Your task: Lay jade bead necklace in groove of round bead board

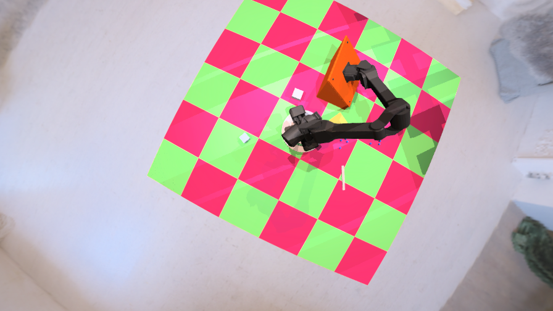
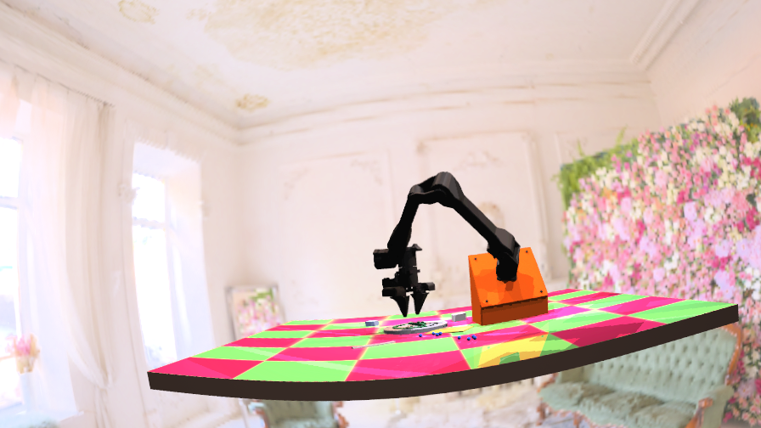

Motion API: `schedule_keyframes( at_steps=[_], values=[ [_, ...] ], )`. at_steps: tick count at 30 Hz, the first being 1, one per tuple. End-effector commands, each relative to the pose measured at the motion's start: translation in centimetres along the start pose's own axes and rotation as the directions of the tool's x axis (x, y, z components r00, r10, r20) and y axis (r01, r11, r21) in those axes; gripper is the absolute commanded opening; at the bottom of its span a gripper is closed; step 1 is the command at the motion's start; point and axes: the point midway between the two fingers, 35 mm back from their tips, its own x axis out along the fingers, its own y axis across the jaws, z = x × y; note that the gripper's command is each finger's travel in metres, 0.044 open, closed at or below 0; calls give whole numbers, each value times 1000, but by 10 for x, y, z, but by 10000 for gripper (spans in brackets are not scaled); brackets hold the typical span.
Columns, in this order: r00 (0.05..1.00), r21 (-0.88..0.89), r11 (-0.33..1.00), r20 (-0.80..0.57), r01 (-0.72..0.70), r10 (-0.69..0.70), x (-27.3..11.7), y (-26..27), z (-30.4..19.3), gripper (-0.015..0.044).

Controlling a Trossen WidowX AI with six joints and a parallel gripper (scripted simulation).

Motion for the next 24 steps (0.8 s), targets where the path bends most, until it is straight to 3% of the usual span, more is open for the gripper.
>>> schedule_keyframes(
  at_steps=[1,4,24],
  values=[
    [1000,350,937,-16,4,2,-9,12,-43,120],
    [1000,432,902,-17,5,2,-11,15,-54,120],
    [1000,420,907,-7,1,2,-2,17,-51,120]
  ],
)
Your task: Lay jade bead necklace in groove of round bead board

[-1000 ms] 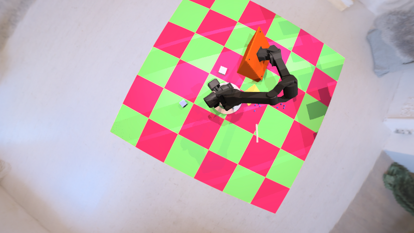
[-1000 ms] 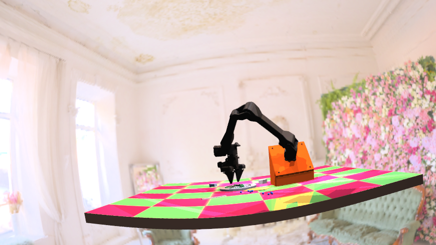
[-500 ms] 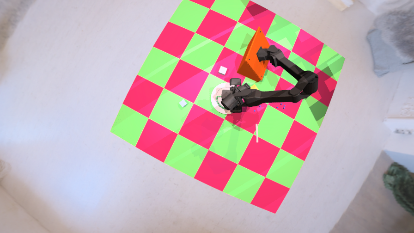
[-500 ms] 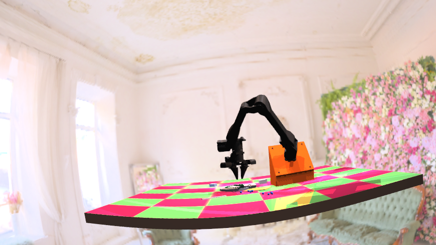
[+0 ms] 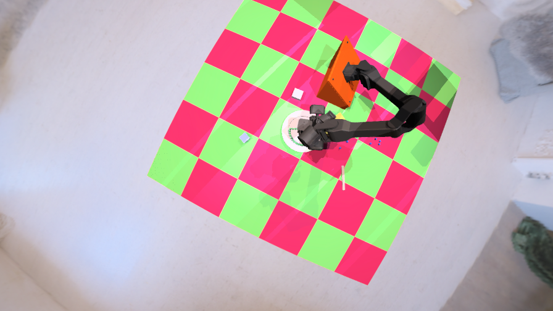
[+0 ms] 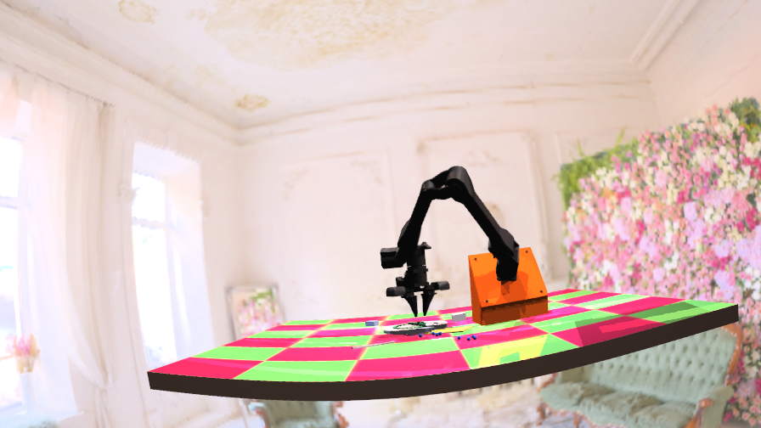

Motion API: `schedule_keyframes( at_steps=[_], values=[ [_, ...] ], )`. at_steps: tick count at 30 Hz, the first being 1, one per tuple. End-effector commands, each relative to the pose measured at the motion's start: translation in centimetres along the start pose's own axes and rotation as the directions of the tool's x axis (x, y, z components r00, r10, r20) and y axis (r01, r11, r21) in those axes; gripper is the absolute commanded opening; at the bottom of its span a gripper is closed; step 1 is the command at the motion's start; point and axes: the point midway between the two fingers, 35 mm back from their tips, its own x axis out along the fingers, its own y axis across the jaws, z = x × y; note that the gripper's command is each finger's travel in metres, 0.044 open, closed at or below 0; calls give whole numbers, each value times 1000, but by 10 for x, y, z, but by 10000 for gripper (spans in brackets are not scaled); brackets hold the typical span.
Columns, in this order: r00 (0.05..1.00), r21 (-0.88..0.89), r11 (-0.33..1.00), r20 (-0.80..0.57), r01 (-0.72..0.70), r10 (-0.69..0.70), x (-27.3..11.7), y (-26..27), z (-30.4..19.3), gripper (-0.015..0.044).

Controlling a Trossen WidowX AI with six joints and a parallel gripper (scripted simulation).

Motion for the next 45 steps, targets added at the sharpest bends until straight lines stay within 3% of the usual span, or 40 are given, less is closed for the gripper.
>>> schedule_keyframes(
  at_steps=[1,29,34,45],
  values=[
    [1000,0,1000,2,-3,3,-1,0,1,120],
    [1000,13,1000,-9,1,-1,30,-3,-2,120],
    [1000,6,1000,-3,1,-1,29,-1,-1,0],
    [1000,6,1000,-3,1,-1,29,-1,-1,0]
  ],
)
